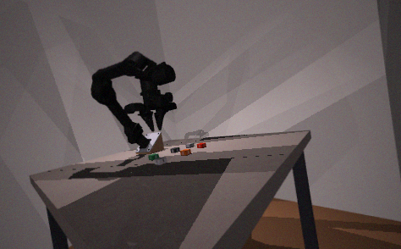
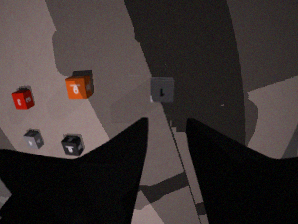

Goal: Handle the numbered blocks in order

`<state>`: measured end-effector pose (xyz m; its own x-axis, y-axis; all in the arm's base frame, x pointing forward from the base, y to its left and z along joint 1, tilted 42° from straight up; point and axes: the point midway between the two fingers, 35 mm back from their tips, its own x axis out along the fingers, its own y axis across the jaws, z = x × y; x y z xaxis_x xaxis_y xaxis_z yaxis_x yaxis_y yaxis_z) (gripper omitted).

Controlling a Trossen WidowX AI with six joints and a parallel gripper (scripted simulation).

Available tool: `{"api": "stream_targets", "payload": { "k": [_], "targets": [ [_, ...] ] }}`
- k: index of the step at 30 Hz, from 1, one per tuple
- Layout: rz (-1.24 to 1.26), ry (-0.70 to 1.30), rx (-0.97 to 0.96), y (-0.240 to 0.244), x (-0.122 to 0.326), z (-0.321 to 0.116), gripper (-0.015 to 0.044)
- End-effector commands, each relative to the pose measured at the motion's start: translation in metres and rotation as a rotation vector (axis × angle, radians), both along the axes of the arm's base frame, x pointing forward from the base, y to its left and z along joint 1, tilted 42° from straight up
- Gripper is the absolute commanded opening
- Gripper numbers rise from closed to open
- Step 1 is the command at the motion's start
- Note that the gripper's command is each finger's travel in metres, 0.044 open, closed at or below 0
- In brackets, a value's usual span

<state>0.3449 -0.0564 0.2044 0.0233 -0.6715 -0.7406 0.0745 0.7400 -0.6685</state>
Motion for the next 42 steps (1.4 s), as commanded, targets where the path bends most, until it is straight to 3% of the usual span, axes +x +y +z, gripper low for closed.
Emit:
{"api": "stream_targets", "payload": {
  "k": [1,6,16,24,31,35,42],
  "targets": [
    [0.000,-0.005,0.001,0.002,0.000,0.003,0.0120],
    [0.000,-0.004,0.004,0.010,-0.012,-0.001,0.0120],
    [0.000,0.002,0.004,0.043,-0.105,-0.036,0.0120],
    [0.000,0.003,0.003,0.043,-0.112,-0.039,0.0120],
    [0.000,0.000,0.002,-0.005,-0.109,-0.092,0.0304],
    [0.000,0.000,0.000,-0.011,-0.110,-0.098,0.0400],
    [0.000,0.000,0.000,-0.014,-0.110,-0.101,0.0400]
  ]
}}
